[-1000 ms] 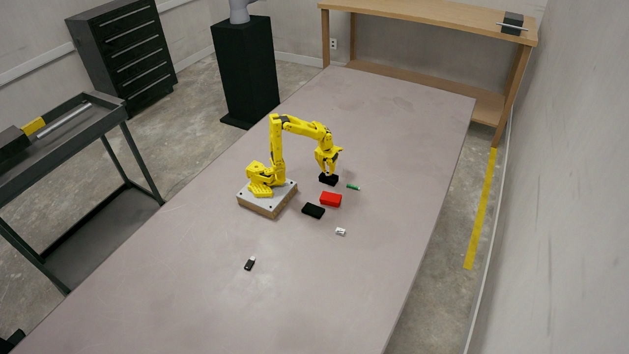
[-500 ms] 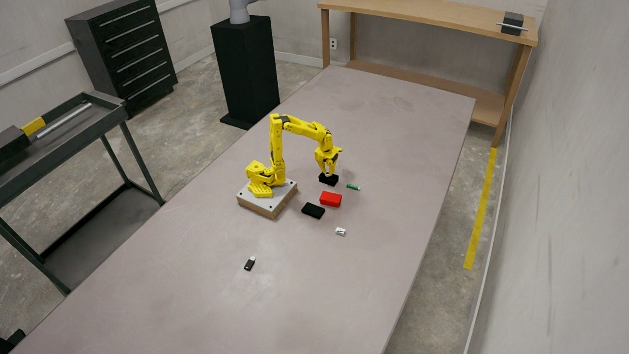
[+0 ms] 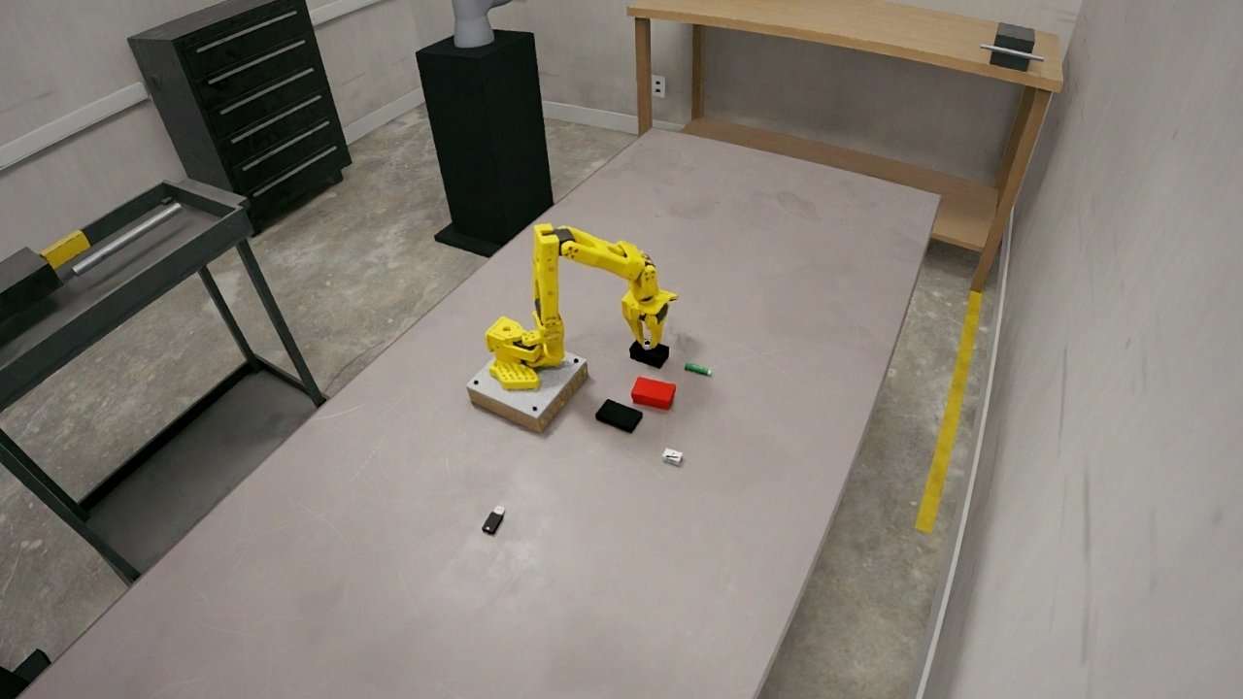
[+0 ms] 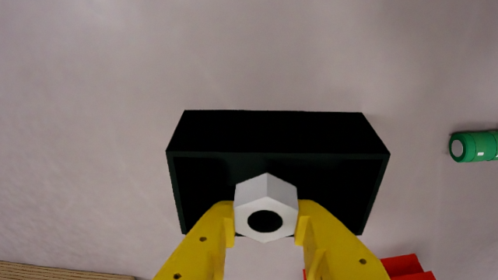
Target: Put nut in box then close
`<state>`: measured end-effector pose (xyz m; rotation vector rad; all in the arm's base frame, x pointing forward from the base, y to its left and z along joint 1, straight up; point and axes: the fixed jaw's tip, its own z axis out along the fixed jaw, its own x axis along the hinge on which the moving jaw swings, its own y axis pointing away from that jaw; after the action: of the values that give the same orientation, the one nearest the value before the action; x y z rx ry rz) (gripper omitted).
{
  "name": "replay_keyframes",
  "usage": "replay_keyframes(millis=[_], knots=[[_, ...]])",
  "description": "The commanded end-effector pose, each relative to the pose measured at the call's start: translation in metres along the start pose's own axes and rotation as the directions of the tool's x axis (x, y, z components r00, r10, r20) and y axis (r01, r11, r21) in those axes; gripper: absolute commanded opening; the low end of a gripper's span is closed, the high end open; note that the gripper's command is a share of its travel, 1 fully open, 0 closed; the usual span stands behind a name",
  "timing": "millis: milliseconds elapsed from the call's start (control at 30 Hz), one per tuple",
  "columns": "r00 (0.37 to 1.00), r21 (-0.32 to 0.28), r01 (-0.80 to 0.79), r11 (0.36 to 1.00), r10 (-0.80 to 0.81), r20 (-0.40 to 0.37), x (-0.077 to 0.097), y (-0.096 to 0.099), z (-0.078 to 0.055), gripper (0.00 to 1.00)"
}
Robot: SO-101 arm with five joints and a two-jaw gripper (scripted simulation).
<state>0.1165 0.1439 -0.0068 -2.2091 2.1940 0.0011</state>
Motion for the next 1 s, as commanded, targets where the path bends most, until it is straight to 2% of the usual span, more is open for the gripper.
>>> replay_keyframes(millis=[0, 967], knots=[[1.0, -0.018, 0.0, 1.0, -0.001, -0.018, 0.0027, 0.0046, 0.0046, 0.07], [1.0, -0.018, 0.0, 1.0, -0.001, -0.018, 0.0028, 0.0047, 0.0096, 0.07]])
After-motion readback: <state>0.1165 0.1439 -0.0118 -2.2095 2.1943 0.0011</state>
